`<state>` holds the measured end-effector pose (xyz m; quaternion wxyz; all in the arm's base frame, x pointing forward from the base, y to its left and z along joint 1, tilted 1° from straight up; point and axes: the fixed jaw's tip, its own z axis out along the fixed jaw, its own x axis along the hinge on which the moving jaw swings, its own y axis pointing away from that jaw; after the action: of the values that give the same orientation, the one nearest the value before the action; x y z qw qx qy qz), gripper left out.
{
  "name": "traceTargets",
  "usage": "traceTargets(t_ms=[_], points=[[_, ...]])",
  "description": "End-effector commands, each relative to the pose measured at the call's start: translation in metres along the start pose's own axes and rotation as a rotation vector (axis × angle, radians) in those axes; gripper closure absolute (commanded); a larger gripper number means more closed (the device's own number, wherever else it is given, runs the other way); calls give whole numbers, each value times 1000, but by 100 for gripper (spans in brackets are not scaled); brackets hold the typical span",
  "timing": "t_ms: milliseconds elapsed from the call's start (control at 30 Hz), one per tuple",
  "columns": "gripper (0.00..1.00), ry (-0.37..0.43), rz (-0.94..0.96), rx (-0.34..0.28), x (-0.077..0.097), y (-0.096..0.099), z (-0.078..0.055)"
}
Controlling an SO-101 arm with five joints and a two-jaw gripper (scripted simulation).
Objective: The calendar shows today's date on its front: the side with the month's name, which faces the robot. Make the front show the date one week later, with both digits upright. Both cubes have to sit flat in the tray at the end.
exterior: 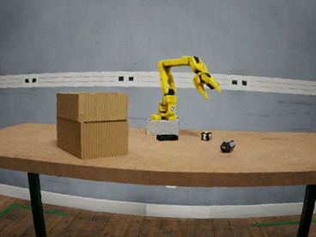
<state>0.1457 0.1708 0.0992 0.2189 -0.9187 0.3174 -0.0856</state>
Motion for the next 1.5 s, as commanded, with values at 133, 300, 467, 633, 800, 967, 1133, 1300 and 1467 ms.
traceTargets(t_ms=[133,300,467,633,800,967,1133,1300,1467], points=[[65,56,207,16,27,-1,-3],[65,123,463,25,59,5,-4],[65,191,717,41,89,15,-8],[65,247,925,64,114,26,-13],[65,309,1155,98,137,43,-21],[65,378,1408,147,160,63,-31],[65,420,1558,183,173,76,-38],[65,498,1836,261,193,103,-52],[65,570,2080,341,208,130,-65]])
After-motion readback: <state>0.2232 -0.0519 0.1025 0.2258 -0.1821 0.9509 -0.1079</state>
